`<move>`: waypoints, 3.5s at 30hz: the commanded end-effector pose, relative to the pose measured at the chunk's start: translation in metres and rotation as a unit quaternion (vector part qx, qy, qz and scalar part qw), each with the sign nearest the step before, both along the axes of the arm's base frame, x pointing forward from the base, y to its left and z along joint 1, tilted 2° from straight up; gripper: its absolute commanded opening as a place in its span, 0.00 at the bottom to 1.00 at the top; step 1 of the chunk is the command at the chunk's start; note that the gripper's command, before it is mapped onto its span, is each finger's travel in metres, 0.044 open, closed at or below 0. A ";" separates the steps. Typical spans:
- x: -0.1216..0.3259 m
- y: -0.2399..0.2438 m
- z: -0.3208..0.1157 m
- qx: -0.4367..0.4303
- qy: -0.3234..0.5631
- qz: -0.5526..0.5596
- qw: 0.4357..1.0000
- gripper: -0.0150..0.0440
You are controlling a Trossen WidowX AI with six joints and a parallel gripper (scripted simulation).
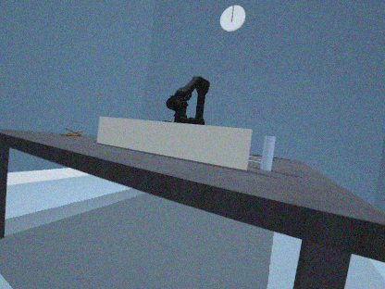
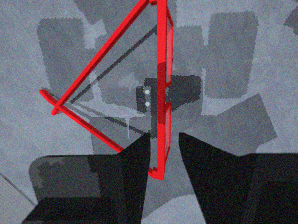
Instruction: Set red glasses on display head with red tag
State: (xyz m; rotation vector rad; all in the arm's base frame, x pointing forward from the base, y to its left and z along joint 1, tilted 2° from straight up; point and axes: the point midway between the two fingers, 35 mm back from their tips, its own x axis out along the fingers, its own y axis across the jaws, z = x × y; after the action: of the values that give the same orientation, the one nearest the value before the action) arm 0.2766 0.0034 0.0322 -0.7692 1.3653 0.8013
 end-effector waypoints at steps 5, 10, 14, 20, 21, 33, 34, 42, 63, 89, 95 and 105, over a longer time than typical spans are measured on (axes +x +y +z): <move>-0.001 -0.001 -0.015 -0.003 0.004 -0.001 1.000 0.46; -0.001 -0.001 -0.016 -0.003 0.004 -0.001 1.000 0.46; -0.002 0.000 -0.016 -0.003 0.004 -0.001 1.000 0.46; -0.003 0.001 -0.016 0.000 0.003 0.000 1.000 0.45; -0.003 0.001 -0.016 0.000 0.003 0.000 1.000 0.44; -0.003 0.001 -0.016 0.000 0.003 0.000 1.000 0.30; -0.003 0.001 -0.016 0.000 0.003 0.000 1.000 0.29; -0.002 0.001 -0.015 0.000 0.003 0.000 1.000 0.25; -0.002 -0.002 0.085 -0.003 0.003 -0.001 1.000 0.25; 0.035 -0.117 0.093 -0.007 0.005 -0.106 0.994 0.25; 0.036 -0.156 0.092 -0.008 0.006 -0.135 0.991 0.25; 0.026 -0.223 0.090 -0.009 0.008 -0.185 0.983 0.25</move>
State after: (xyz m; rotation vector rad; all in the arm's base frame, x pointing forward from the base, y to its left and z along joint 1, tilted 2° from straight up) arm 0.3082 -0.1966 0.1243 -0.5249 1.4608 0.5268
